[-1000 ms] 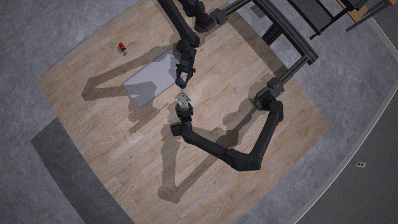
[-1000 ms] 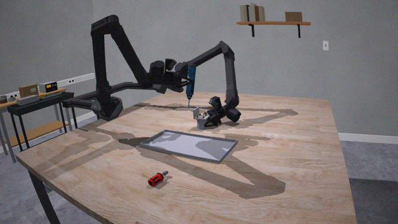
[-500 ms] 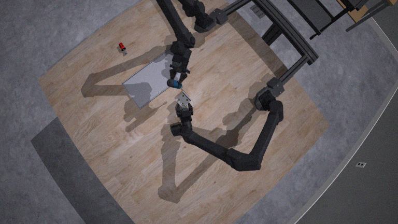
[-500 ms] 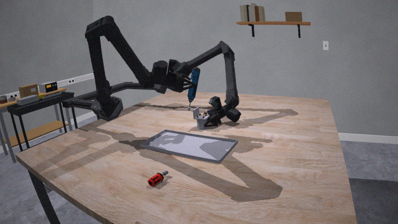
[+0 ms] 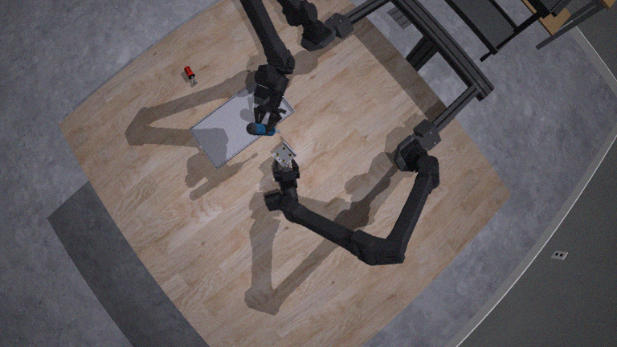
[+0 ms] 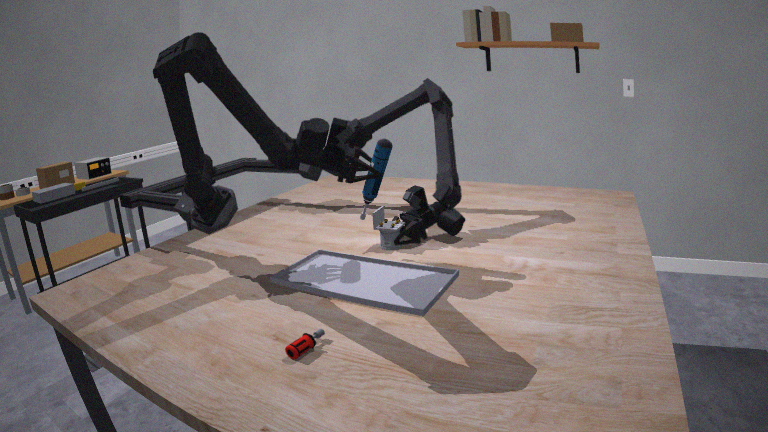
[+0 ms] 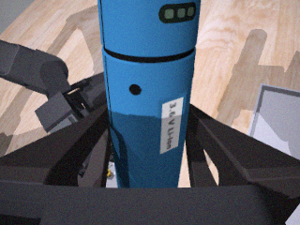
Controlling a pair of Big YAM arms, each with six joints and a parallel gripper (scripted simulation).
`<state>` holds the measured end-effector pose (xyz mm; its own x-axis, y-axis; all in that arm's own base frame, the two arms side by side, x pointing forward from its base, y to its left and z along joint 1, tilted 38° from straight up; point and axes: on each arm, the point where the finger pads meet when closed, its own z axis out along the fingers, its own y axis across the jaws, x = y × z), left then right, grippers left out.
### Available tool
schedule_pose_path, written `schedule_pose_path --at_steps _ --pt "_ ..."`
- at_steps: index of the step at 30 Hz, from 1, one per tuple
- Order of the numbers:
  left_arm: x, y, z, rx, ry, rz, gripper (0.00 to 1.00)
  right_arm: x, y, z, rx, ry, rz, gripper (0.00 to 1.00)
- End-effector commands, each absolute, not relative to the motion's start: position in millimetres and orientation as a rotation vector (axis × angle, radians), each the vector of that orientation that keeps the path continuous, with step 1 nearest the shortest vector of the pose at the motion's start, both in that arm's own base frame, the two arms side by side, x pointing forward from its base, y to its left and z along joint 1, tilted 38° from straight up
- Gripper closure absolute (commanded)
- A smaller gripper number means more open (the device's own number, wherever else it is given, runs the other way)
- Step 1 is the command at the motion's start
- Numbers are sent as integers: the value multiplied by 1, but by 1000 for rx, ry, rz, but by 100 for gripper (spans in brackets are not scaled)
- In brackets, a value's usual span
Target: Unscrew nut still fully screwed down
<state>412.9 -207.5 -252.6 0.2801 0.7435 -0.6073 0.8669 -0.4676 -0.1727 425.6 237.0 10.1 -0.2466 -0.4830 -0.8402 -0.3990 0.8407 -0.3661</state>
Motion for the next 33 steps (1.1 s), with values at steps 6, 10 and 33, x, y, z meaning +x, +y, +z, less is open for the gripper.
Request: schedule_pose_path --at_steps 6,10,33 --pt "408 -223 -251 2386 1460 -950 41 459 236 40 -526 1866 -56 58" --pt "408 -223 -251 2386 1460 -950 41 466 225 43 -475 1898 -58 58" --pt "408 -223 -251 2386 1460 -950 41 480 196 55 -305 1997 -48 58"
